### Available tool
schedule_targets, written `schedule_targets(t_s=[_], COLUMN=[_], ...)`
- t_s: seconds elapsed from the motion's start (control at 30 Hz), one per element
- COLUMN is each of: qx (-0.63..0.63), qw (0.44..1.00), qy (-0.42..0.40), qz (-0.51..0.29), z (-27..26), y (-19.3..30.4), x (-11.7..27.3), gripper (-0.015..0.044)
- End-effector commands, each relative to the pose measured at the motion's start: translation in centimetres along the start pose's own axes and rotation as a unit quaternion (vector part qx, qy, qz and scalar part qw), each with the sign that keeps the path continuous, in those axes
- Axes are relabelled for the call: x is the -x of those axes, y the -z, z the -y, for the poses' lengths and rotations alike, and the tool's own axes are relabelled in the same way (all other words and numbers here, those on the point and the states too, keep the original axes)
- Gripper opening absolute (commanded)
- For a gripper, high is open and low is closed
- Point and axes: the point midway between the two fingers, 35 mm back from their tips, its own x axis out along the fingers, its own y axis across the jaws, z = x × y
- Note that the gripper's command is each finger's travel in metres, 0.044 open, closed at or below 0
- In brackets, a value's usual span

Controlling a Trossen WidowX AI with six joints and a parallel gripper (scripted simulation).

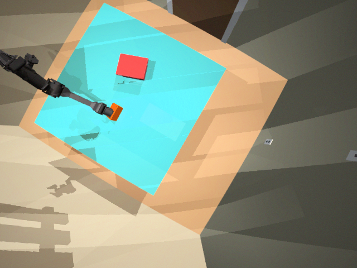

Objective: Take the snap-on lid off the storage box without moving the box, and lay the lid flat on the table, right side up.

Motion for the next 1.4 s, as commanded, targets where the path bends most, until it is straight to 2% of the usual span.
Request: schedule_targets(t_s=[0.0, 0.17, 0.2, 0.3, 0.4, 0.63, 0.7, 0.8, 0.97, 1.03, 1.07, 1.3, 1.37], qx=[-0.006, -0.170, -0.207, -0.318, -0.370, -0.577, -0.594, -0.653, -0.712, -0.715, -0.718, -0.663, -0.649], qw=[1.000, 0.977, 0.965, 0.916, 0.884, 0.676, 0.650, 0.536, 0.313, 0.282, 0.242, -0.098, -0.133], qy=[-0.005, -0.130, -0.159, -0.244, -0.284, -0.458, -0.473, -0.534, -0.617, -0.626, -0.636, -0.683, -0.683], qz=[0.001, 0.026, 0.029, 0.031, 0.030, -0.010, -0.016, -0.048, -0.120, -0.132, -0.147, -0.291, -0.307], z=[-0.3, -6.7, -8.0, -11.8, -13.4, -18.6, -18.9, -19.7, -19.2, -18.9, -18.6, -13.6, -12.8], y=[-0.1, -3.1, -3.9, -6.7, -8.2, -15.8, -16.6, -19.9, -25.2, -25.9, -26.7, -32.4, -32.9], x=[0.0, 1.9, 2.5, 4.7, 6.0, 13.5, 14.3, 18.0, 24.5, 25.4, 26.5, 35.2, 36.0], gripper=[0.0374, 0.0243, 0.0235, 0.0235, 0.0235, 0.0235, 0.0235, 0.0235, 0.0235, 0.0235, 0.0235, 0.0235, 0.0235])
